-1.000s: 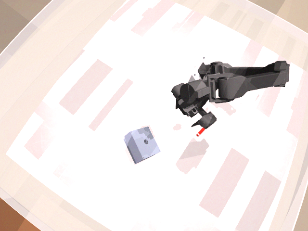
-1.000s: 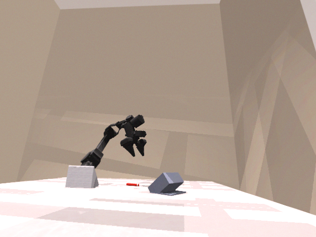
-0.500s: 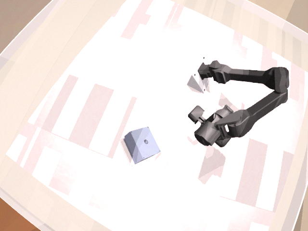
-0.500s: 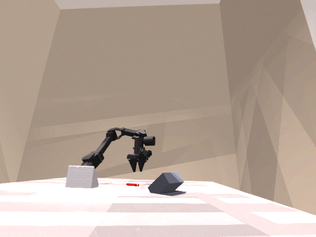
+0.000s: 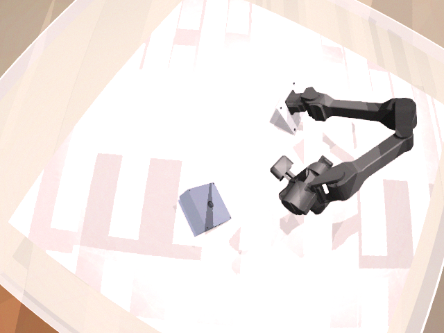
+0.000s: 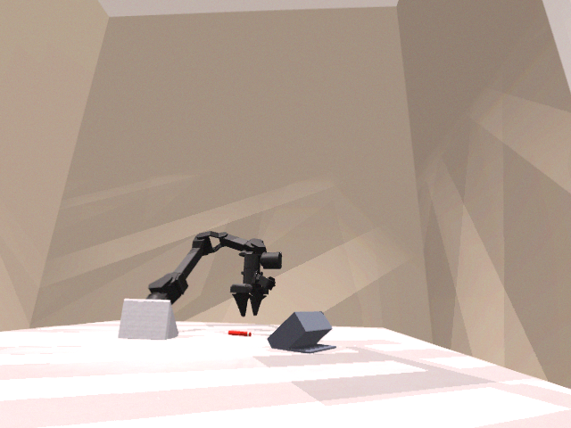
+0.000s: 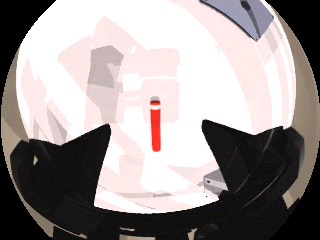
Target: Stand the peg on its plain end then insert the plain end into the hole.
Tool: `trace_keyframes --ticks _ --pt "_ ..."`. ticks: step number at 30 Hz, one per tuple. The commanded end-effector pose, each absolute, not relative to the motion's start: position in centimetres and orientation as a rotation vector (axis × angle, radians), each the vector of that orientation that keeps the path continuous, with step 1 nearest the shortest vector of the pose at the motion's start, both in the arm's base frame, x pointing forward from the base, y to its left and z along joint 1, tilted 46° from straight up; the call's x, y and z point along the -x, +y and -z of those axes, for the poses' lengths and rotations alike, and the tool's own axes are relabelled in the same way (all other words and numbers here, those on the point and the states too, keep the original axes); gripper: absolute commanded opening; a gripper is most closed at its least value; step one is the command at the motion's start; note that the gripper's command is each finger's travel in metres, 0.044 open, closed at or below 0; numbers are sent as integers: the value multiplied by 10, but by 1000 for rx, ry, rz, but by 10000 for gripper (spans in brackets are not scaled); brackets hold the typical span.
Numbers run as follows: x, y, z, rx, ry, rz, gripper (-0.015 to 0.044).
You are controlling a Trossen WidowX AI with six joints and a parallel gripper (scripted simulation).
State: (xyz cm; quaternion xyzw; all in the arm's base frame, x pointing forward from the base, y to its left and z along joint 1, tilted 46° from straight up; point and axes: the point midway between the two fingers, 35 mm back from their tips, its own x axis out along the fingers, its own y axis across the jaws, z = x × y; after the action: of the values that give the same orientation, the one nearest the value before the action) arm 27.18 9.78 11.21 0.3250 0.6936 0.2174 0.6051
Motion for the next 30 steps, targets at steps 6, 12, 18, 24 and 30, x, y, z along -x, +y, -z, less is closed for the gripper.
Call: trace_keyframes --ticks 6,12,18,24,30 --pt "-270 108 -100 -753 1613 -498 440" --pt "-269 115 -93 -753 1613 -498 440" --pt "-268 122 -87 -754 1612 -499 440" --pt "-267 129 -81 -756 1612 -500 440" --pt "-265 136 -75 -758 1612 -502 440"
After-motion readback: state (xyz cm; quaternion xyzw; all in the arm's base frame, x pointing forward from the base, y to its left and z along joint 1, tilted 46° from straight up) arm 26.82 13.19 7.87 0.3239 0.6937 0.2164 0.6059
